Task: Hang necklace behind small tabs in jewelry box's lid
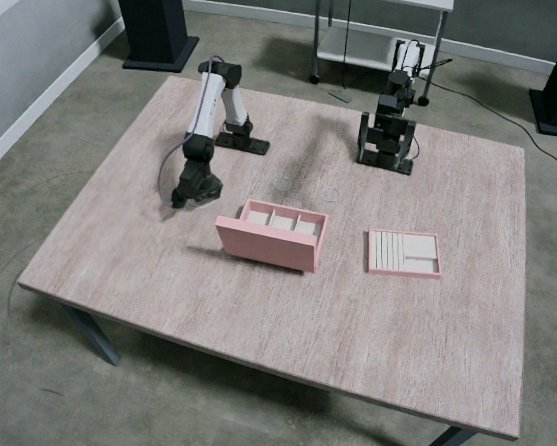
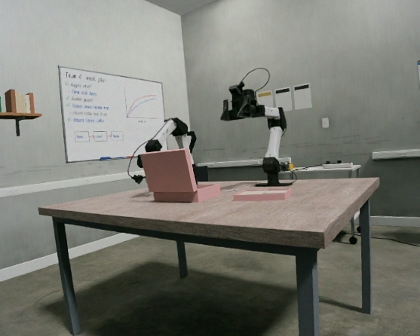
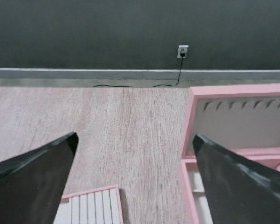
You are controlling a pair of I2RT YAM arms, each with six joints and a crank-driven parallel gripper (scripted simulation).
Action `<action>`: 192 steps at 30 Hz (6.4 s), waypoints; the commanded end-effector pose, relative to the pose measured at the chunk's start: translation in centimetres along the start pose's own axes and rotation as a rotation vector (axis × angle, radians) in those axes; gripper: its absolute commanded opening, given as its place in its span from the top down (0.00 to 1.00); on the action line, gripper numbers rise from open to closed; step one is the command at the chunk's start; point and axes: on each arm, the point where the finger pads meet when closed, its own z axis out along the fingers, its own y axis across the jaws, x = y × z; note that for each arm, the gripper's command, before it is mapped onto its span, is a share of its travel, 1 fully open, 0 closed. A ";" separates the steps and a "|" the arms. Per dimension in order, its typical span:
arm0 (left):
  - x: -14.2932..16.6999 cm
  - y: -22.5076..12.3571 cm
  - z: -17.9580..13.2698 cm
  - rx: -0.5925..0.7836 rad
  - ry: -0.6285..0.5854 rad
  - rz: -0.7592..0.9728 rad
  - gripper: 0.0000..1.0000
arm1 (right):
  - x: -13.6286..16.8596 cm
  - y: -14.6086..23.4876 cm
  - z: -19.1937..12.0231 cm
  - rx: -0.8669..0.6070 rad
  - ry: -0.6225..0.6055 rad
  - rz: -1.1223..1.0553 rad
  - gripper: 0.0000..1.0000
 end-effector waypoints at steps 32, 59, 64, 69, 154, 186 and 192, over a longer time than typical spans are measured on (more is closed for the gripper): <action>-0.7 0.2 -0.1 -0.008 -0.018 -0.002 0.00 | -1.0 0.8 -6.0 -0.026 -0.063 -0.019 1.00; -0.7 0.2 -0.1 -0.008 -0.018 -0.002 0.00 | -0.6 -0.1 -5.9 -0.033 -0.213 -0.347 1.00; -0.7 0.2 -0.1 -0.008 -0.018 -0.002 0.00 | -0.6 -0.2 -6.2 -0.032 -0.247 -0.413 1.00; -0.7 0.2 -0.1 -0.008 -0.018 -0.002 0.00 | -1.0 -0.1 -6.7 -0.036 -0.280 -0.449 1.00; -0.7 0.2 -0.1 -0.008 -0.018 -0.002 0.00 | -1.6 -0.2 -11.7 0.192 -0.804 -1.364 1.00; -0.7 0.2 -0.1 -0.008 -0.018 -0.002 0.00 | -1.2 0.0 -13.6 0.395 -0.994 -1.681 1.00; -0.7 0.2 -0.1 -0.008 -0.018 -0.002 0.00 | -1.2 0.1 -14.1 0.436 -1.028 -1.726 1.00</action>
